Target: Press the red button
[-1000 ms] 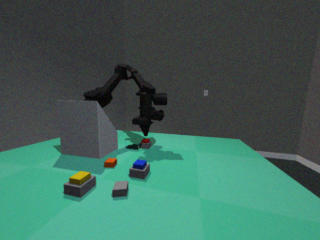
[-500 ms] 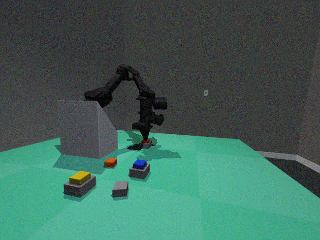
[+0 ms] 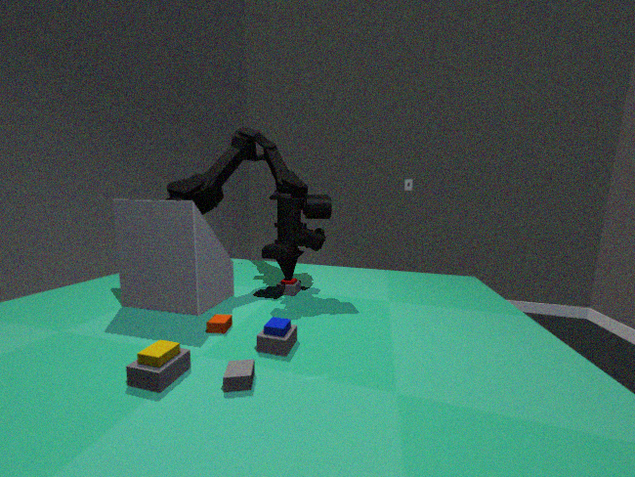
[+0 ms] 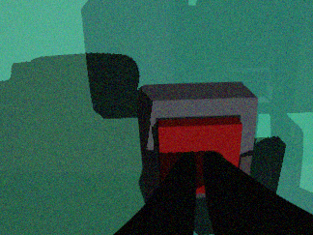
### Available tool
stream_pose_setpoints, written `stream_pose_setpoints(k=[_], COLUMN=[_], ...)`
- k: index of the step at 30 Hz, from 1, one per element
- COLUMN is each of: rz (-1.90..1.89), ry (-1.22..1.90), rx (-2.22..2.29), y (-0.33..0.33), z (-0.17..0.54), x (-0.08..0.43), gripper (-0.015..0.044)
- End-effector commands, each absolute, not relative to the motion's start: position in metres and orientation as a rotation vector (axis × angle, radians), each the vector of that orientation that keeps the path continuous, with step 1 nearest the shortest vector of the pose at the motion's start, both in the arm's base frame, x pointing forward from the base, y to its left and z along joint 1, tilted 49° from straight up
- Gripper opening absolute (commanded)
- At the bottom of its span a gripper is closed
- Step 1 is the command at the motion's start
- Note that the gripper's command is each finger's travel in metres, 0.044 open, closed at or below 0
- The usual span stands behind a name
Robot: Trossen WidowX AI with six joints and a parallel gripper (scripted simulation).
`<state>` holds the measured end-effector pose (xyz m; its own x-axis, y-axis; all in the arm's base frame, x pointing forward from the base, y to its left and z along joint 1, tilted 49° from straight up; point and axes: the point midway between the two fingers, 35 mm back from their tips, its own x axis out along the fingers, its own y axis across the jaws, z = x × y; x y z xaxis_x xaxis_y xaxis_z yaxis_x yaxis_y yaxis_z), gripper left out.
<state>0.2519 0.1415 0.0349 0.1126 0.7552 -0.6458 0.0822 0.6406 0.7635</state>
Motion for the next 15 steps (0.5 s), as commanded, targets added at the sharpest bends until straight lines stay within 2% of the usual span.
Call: stream_pose_setpoints(k=[1, 14, 15], rz=[0.567, 0.566, 0.566], ry=[1.395, 1.395, 1.395], rx=[0.769, 0.768, 0.768], y=[0.142, 0.117, 0.117], z=[0.034, 0.055, 0.057], x=[0.252, 0.248, 0.249], gripper=[0.002, 0.002, 0.0046])
